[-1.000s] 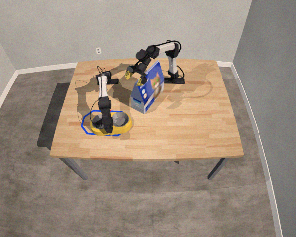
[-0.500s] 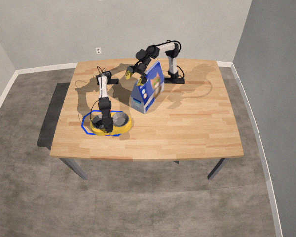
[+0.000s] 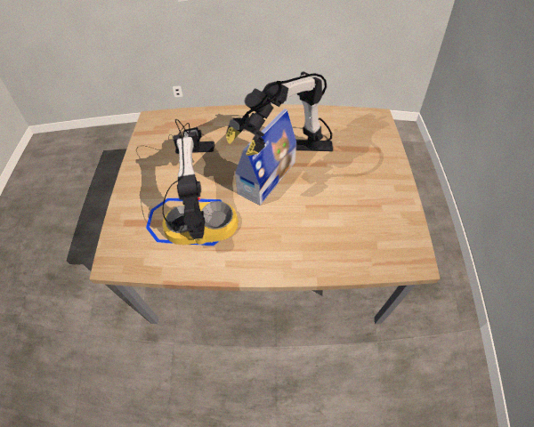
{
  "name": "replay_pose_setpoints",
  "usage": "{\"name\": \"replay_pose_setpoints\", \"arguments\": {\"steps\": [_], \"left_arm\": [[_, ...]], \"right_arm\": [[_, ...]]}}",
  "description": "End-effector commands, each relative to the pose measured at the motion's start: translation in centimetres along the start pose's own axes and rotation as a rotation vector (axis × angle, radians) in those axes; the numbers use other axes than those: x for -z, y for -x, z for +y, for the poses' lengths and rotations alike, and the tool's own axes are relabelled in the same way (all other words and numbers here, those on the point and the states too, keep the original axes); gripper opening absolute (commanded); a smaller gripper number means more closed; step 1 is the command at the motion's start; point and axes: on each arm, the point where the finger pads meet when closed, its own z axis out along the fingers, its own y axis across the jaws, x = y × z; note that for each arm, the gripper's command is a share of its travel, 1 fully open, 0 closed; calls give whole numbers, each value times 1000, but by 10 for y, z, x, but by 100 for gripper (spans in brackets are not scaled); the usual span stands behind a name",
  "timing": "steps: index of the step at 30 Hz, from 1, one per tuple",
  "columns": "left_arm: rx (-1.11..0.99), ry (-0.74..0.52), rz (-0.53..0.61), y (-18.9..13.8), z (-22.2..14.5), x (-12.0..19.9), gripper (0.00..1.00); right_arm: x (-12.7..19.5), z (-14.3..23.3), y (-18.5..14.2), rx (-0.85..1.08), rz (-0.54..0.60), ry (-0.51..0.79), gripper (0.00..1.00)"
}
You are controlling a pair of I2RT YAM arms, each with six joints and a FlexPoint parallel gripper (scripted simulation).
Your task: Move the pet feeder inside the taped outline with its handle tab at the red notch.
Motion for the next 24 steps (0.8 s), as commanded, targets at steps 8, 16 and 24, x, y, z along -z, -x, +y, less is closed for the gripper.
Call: {"name": "replay_pose_setpoints", "arguments": {"steps": [8,16,24], "left_arm": [[5,2,-26,6,1,7,100],[5,2,-26,6,1,7,100],[5,2,-26,6,1,7,100]], "right_arm": [[19,9,-15,178,50,61,5],[20,6,-22,262,79,61,5],[20,4,-26,325,97,62,5]]}}
